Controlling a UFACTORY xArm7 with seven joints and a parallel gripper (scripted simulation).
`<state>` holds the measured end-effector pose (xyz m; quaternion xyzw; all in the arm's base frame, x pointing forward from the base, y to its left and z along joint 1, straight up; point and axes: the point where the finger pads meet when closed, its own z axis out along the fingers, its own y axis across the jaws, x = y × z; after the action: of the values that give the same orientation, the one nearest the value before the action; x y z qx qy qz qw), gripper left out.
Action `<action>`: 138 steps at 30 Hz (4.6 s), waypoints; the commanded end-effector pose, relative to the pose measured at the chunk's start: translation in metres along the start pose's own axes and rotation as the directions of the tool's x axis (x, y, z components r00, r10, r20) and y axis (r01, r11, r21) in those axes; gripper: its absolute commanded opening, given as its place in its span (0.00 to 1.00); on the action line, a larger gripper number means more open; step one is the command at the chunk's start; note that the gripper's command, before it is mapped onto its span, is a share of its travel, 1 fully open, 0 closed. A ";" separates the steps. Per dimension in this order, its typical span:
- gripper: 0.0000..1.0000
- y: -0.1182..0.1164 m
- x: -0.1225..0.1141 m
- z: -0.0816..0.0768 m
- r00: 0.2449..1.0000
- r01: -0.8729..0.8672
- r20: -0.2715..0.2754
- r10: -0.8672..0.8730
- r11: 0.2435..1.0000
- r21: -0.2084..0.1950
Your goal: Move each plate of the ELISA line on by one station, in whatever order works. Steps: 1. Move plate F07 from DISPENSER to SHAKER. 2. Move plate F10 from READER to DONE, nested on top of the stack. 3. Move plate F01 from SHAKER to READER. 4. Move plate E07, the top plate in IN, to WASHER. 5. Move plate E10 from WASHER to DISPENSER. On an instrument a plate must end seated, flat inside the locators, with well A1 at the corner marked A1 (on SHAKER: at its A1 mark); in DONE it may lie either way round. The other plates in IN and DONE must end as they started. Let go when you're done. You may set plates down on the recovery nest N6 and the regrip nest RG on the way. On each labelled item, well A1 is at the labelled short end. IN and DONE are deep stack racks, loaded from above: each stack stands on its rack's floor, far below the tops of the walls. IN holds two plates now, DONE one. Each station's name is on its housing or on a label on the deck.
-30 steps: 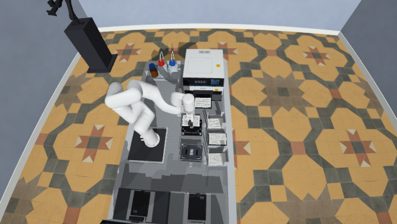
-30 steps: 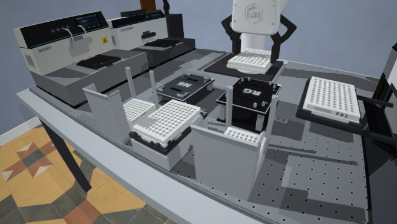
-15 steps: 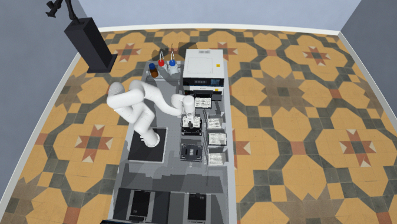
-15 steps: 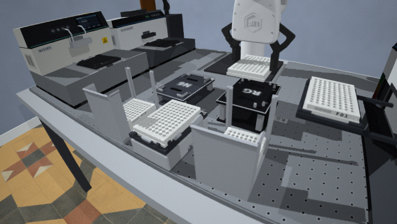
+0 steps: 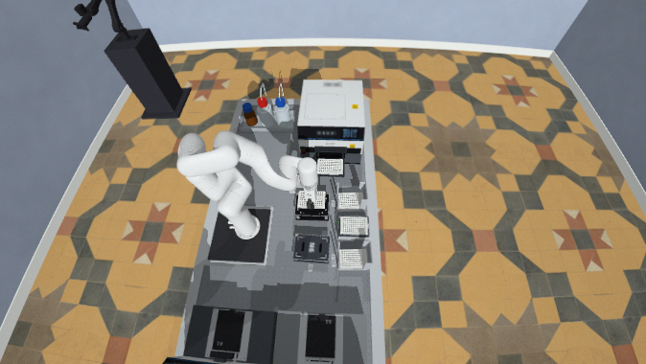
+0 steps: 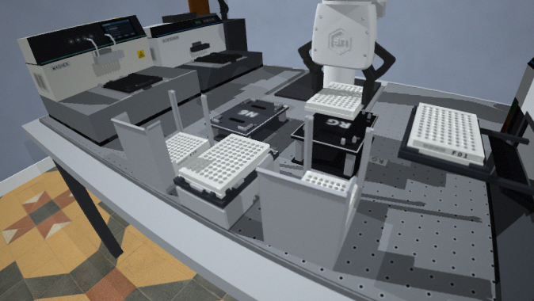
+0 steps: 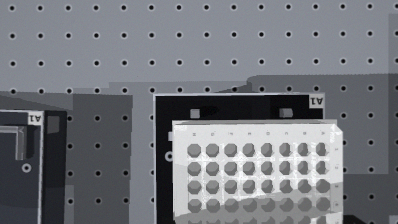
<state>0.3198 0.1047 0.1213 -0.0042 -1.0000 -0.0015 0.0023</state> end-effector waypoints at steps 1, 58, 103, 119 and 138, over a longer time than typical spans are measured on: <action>0.00 0.000 -0.001 0.005 1.000 0.000 0.003 0.000 1.000 -0.001; 0.00 0.000 -0.001 0.032 1.000 0.000 0.003 0.000 1.000 -0.001; 0.00 0.000 -0.001 0.037 1.000 0.000 0.003 0.000 1.000 -0.001; 0.00 0.000 -0.001 0.042 1.000 0.000 0.003 0.000 1.000 -0.001; 1.00 0.000 -0.001 0.042 1.000 0.000 0.003 0.000 1.000 -0.001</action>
<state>0.3198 0.1048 0.0783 -0.0042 -1.0000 -0.0014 0.0021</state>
